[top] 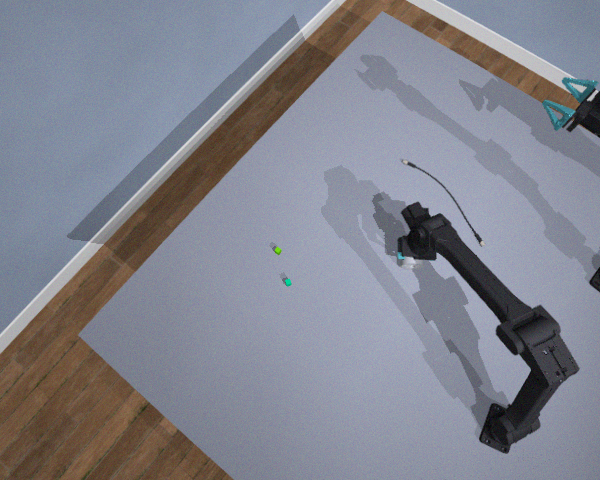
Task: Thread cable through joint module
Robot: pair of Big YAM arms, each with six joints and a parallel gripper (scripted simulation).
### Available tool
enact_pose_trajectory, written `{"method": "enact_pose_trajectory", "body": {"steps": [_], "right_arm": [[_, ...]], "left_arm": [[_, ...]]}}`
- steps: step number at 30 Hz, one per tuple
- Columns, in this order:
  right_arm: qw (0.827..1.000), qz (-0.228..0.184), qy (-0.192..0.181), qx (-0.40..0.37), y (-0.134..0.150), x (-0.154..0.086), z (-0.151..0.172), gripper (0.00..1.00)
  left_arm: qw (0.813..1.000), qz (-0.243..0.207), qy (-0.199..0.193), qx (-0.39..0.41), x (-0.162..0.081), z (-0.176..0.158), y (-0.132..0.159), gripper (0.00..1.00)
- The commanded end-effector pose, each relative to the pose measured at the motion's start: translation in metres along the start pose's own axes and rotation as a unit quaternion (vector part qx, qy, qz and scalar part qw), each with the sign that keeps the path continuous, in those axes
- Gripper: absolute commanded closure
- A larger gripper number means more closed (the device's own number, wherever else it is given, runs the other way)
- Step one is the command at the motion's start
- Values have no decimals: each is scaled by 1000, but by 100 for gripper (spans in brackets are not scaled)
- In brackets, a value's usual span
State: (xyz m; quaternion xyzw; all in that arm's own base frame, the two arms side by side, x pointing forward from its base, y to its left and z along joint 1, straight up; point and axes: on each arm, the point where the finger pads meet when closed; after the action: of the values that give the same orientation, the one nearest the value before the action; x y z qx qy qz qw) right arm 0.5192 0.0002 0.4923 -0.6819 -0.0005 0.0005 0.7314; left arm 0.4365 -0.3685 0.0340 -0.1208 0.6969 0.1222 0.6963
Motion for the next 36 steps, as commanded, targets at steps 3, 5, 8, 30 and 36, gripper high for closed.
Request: {"method": "enact_pose_trajectory", "body": {"steps": [3,5,8,30,36], "right_arm": [[999,-35,2,1,-41,2,-1,0],[999,-35,2,1,-41,2,-1,0],[999,-35,2,1,-41,2,-1,0],[999,-35,2,1,-41,2,-1,0],[999,-35,2,1,-41,2,-1,0]], "left_arm": [[1000,-2,2,-3,6,6,-5,30],[1000,-3,1,-4,5,7,-5,30],[1000,-4,1,-5,4,7,-6,30],[1000,-27,-14,-4,-45,11,-16,30],[999,-32,-17,-9,-57,13,-17,30]]}}
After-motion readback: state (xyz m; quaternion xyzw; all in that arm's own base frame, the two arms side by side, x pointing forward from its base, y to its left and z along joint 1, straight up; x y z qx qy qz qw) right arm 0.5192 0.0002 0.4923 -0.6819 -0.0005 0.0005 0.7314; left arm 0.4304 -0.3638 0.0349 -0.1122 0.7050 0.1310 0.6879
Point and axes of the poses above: on each arm, the point where the finger pads meet when closed, its own x axis out along the fingers, its own z axis across the jaws, y = z × x, and after that the axes turned 4 degrees about x, right-handed
